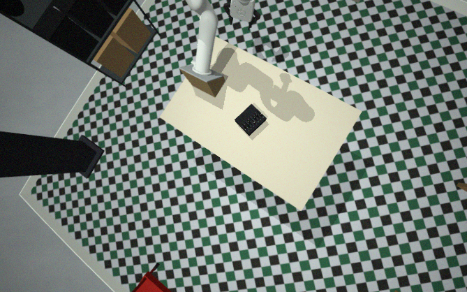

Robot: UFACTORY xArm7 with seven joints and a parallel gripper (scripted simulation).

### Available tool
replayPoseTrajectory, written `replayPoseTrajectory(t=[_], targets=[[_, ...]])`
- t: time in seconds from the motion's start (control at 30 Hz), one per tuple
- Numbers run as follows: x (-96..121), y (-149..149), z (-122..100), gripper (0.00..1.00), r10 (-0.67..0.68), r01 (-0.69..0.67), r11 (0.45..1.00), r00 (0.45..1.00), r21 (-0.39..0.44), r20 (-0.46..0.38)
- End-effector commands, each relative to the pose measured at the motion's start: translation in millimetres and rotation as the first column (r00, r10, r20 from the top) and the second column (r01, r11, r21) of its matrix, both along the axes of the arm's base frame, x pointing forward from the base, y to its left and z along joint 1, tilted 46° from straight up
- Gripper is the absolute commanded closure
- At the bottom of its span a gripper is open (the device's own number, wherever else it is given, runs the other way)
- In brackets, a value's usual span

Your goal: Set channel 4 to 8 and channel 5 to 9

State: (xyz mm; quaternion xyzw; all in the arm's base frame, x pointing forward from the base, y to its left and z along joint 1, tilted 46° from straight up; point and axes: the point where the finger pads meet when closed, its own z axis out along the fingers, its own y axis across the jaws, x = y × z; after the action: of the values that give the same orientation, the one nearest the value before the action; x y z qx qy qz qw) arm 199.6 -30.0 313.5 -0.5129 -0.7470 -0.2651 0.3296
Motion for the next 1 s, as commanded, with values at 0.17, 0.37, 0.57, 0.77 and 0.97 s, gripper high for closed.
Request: replayPoseTrajectory(t=[0.17, 0.37, 0.57, 0.77, 0.97], targets=[[0.6, -0.8, 0.7, 0.00, -0.002, 0.002, 1.000, 1.000, 0.000, 0.002], [0.6, -0.8, 0.7, 0.00, -0.002, 0.002, 1.000, 1.000, 0.000, 0.002], [0.7, -0.8, 0.7, 0.00, -0.002, 0.002, 1.000, 1.000, 0.000, 0.003], [23.0, -18.0, -6.0, 0.00, 0.034, -0.039, 0.999, 0.990, 0.034, 0.136], [71.3, -50.5, -30.0, 0.00, 0.093, -0.129, 0.989, 0.921, 0.072, 0.378]])
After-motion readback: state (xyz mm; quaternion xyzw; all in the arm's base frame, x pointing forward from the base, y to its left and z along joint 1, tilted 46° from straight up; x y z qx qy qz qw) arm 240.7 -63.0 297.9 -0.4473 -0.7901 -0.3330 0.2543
